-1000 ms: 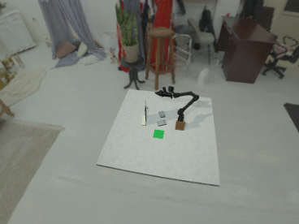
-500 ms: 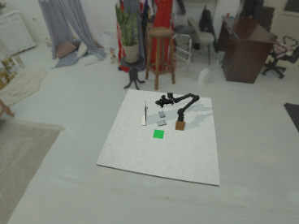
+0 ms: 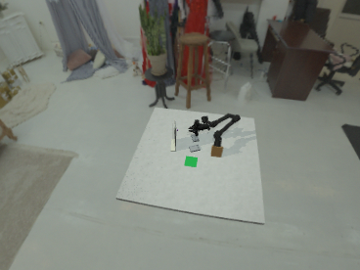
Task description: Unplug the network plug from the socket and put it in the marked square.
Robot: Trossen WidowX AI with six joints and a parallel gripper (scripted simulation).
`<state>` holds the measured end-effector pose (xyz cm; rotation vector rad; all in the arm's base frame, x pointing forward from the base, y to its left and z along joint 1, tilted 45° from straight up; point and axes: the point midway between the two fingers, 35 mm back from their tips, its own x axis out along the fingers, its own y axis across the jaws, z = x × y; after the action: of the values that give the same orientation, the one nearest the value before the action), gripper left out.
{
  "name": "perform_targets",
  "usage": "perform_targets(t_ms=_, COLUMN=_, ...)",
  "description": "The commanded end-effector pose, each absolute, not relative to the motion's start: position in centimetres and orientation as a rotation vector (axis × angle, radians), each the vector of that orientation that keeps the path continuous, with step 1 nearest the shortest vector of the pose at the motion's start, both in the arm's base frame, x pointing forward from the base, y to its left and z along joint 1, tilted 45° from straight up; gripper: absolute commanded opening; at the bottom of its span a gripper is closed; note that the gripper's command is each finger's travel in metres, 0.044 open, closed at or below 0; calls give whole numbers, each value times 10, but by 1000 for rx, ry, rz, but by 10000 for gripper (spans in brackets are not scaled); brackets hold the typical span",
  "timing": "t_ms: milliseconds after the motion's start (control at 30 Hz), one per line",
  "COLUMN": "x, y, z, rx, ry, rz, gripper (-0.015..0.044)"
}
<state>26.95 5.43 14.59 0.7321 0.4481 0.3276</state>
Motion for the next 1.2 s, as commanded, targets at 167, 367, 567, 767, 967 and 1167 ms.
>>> perform_targets(t_ms=167, x=286, y=59, z=145, rx=741, ry=456, rz=329, gripper=156)
perform_targets(t_ms=367, x=301, y=63, z=143, rx=742, ry=456, rz=330, gripper=156)
perform_targets(t_ms=567, x=315, y=68, z=140, rx=742, ry=455, rz=330, gripper=156)
perform_targets(t_ms=767, x=324, y=72, z=138, rx=742, ry=454, rz=330, gripper=156)
perform_targets(t_ms=967, x=330, y=73, z=138, rx=742, ry=454, rz=330, gripper=156)
perform_targets(t_ms=1167, x=337, y=75, z=138, rx=742, ry=454, rz=330, gripper=156)
